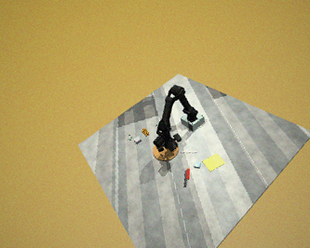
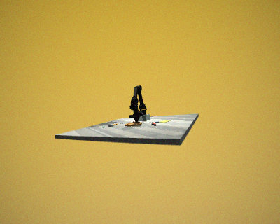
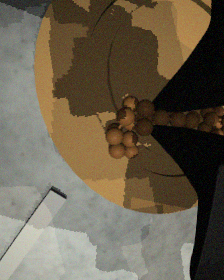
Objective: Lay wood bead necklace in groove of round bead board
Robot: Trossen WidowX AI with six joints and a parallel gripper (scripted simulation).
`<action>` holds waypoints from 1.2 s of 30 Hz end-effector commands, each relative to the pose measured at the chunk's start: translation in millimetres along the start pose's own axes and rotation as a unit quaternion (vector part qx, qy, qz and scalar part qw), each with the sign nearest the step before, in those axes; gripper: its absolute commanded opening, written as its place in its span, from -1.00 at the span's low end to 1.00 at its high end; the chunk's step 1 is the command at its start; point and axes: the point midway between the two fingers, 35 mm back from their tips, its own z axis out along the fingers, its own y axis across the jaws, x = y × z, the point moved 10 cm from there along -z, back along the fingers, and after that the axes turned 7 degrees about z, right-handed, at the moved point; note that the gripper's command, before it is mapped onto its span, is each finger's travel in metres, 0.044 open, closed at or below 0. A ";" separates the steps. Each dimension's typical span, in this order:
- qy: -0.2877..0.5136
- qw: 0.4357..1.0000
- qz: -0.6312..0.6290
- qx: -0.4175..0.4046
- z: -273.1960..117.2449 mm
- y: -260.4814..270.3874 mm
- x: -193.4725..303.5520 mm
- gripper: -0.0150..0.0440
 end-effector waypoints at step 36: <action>0.000 1.000 -0.002 -0.003 -10.6 10.9 2.8 -0.49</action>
